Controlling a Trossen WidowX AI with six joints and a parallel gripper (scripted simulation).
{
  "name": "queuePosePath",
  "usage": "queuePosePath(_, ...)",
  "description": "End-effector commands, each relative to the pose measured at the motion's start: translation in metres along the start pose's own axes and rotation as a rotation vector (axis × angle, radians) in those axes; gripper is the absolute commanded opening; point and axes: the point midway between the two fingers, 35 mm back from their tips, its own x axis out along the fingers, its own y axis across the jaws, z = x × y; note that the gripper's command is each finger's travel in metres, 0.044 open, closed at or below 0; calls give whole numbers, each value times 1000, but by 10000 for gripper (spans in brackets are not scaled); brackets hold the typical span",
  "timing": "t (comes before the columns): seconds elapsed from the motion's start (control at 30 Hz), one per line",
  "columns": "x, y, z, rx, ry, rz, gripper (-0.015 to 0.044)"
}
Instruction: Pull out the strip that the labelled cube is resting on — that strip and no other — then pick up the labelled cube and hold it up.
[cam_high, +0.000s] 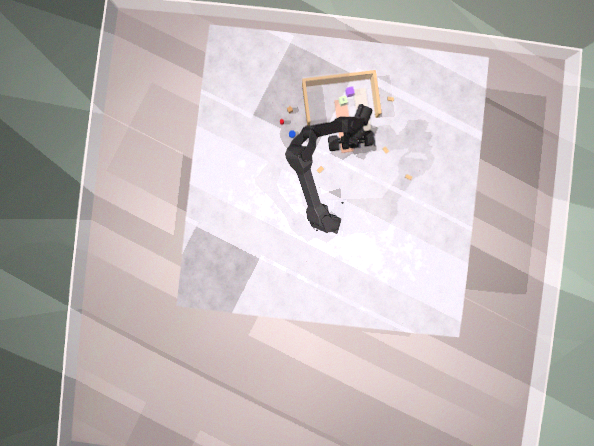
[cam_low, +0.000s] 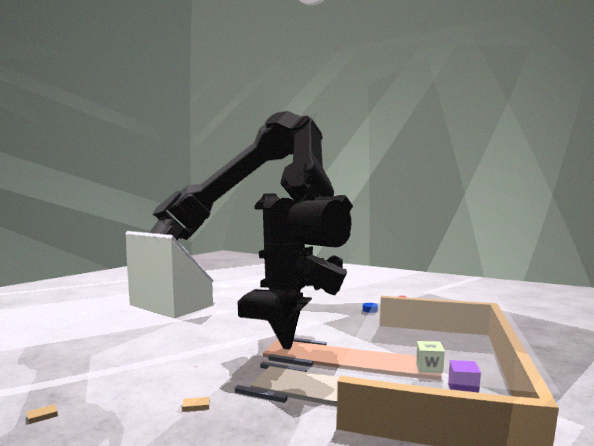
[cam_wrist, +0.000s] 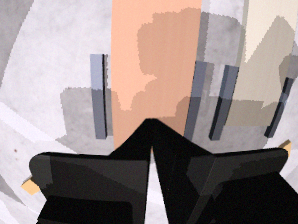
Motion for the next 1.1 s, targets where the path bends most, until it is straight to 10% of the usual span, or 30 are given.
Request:
queuePosePath(0.0,6,0,-14,4,24,2,0)
queuePosePath(1.07,6,0,-61,5,25,2,0)
